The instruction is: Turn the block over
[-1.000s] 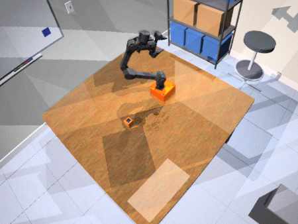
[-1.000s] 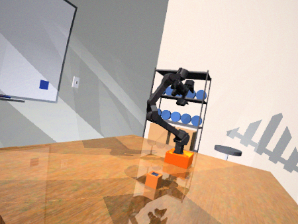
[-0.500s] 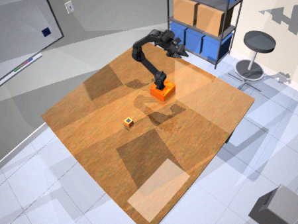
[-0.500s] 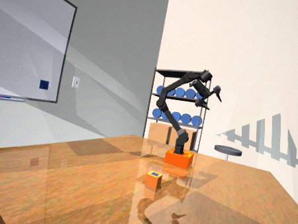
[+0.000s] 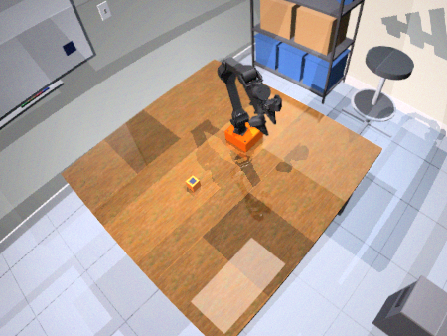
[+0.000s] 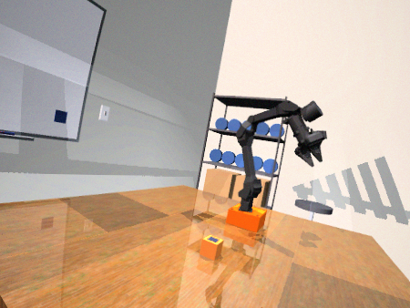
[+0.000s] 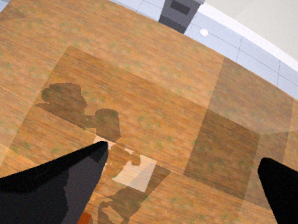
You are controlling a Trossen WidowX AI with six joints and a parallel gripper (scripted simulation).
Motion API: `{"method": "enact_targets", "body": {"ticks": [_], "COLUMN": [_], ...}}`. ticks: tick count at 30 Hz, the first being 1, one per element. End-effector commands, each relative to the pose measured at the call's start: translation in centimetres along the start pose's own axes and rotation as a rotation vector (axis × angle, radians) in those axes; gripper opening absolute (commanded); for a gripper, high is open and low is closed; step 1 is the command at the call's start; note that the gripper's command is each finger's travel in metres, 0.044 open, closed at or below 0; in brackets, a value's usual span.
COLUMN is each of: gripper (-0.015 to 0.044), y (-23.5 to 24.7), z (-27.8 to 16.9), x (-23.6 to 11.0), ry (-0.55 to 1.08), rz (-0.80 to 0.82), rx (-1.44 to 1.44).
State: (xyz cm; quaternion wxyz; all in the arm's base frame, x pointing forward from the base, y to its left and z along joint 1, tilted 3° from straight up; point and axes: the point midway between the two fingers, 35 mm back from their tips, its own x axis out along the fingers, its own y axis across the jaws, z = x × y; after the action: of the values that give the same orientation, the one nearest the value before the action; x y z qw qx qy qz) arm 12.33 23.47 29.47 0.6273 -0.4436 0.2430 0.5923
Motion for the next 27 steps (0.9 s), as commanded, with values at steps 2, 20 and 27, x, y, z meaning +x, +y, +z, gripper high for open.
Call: {"method": "enact_targets", "body": {"ticks": [2,20,27], "gripper": [0.0440,0.0440,0.0440], "y": [-6.6,-16.7,-16.9], "z": [-4.9,-27.7,-37.6], "x": [2.9,6.1,5.9], "ry": [0.159,0.513,0.596], "rz": [-0.090,-0.314,-0.385], "rx": [0.378,1.432,1.819]}}
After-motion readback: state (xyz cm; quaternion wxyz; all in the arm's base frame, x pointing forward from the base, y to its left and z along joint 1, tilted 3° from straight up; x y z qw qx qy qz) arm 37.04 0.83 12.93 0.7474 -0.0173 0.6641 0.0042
